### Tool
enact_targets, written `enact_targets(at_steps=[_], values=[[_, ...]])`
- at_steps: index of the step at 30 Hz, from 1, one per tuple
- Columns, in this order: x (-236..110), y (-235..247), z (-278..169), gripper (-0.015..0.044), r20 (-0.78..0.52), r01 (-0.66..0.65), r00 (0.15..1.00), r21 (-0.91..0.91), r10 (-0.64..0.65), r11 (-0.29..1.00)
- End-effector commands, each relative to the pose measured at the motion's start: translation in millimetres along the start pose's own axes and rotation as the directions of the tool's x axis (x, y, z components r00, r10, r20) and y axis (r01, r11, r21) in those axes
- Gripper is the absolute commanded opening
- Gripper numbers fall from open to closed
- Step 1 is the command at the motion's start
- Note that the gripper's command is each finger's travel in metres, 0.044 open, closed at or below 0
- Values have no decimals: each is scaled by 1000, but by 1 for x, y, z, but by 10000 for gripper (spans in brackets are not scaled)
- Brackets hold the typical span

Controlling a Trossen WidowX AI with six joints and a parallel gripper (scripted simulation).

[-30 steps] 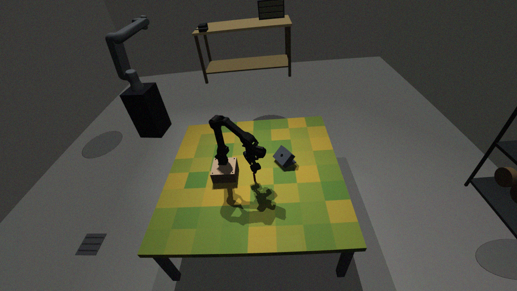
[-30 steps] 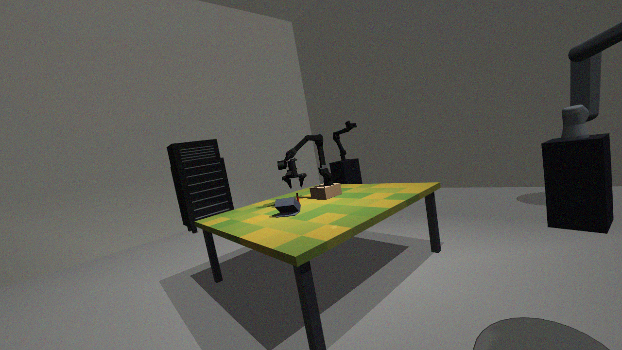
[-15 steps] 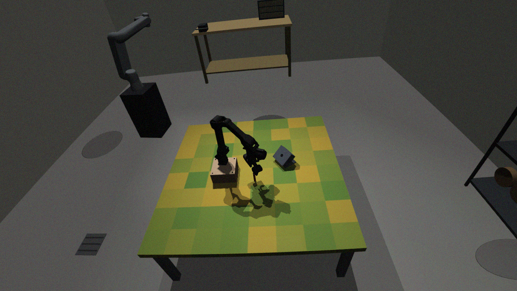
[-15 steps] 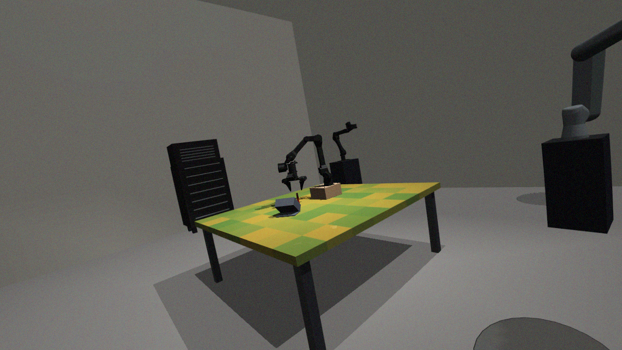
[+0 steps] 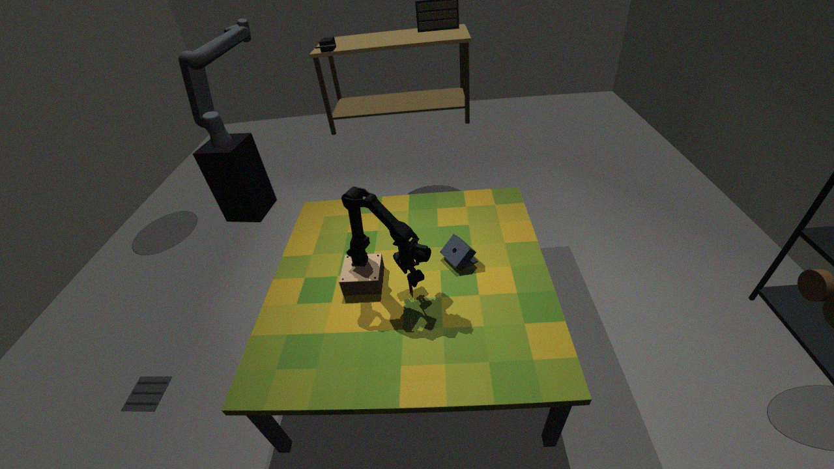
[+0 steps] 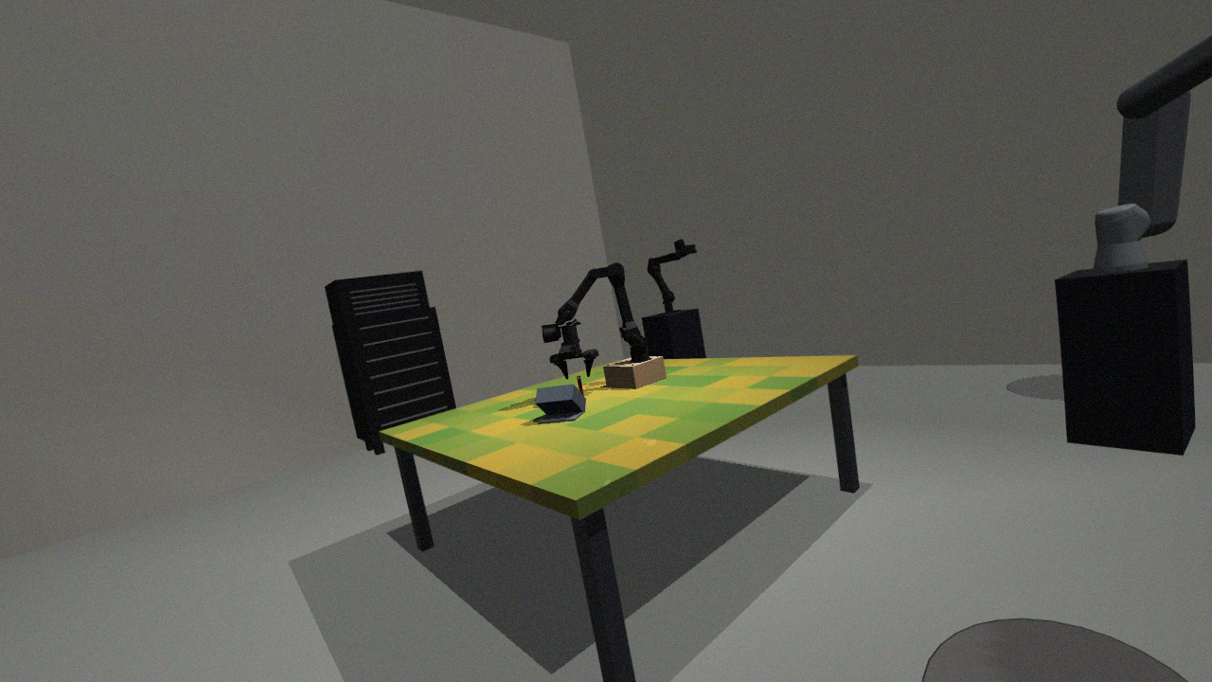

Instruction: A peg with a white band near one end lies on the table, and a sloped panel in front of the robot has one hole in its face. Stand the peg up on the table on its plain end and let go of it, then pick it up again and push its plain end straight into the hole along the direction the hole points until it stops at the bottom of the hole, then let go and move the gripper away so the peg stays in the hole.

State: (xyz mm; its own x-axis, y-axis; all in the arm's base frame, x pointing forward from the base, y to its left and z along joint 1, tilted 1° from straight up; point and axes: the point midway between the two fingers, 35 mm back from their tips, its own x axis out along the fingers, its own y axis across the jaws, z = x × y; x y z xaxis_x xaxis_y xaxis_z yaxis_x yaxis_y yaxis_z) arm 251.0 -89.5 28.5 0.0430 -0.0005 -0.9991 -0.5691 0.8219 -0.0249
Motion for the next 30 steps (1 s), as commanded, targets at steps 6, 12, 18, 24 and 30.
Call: enact_targets(at_steps=[6,12,18,24,30], values=[[15,1,-1,440,-5,-2,1000,-4,2,1000],[25,2,-2,440,-5,-2,1000,-4,2,1000],[34,3,-2,440,-5,-2,1000,-4,2,1000],[33,2,-1,361,-1,-2,1000,-2,1,1000],[33,2,-1,204,-1,-2,1000,-2,1,1000]])
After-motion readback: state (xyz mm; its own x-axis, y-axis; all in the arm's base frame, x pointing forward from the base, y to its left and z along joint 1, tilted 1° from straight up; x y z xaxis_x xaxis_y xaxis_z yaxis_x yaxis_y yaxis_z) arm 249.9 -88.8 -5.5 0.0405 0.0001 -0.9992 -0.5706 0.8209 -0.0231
